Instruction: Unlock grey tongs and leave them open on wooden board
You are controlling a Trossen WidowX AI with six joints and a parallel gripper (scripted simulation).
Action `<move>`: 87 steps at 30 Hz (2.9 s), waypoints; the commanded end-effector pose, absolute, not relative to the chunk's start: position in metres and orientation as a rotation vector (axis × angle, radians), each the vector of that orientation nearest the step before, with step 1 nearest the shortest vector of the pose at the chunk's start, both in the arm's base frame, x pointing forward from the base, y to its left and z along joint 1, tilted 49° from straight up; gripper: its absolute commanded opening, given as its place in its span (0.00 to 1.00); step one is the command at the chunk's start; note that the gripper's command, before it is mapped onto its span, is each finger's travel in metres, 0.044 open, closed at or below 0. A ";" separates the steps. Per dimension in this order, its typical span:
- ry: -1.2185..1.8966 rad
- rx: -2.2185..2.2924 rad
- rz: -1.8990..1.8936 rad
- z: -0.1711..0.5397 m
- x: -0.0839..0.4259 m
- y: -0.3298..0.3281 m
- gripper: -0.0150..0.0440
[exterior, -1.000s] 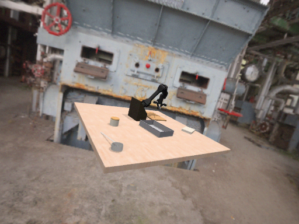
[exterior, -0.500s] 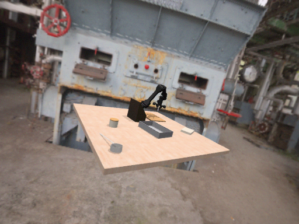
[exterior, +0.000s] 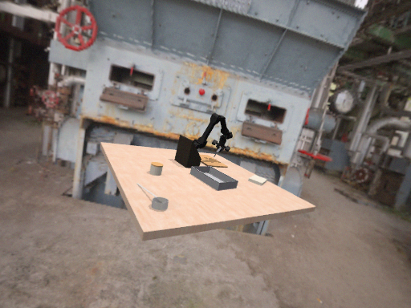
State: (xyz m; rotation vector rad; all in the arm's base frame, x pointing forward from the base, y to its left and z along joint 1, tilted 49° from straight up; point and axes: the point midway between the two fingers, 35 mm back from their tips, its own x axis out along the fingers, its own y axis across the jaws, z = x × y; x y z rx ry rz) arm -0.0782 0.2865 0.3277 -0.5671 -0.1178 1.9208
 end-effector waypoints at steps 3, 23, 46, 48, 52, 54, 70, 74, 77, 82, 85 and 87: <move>-0.201 -0.397 1.979 0.343 -0.074 0.281 0.00; -0.609 -0.083 2.126 0.363 -0.063 0.232 0.00; -0.896 -0.125 2.197 0.342 -0.068 0.189 0.00; -0.896 -0.125 2.197 0.342 -0.068 0.189 0.00; -0.896 -0.125 2.197 0.342 -0.068 0.189 0.00; -0.896 -0.125 2.197 0.342 -0.068 0.189 0.00; -0.896 -0.125 2.197 0.342 -0.068 0.189 0.00; -0.893 -0.123 2.197 0.342 -0.067 0.190 0.00; -0.861 -0.109 2.190 0.346 -0.067 0.195 0.00; -0.757 -0.080 2.166 0.355 -0.064 0.210 0.00; -0.690 -0.074 2.150 0.360 -0.064 0.219 0.00; -0.645 -0.075 2.139 0.362 -0.063 0.226 0.00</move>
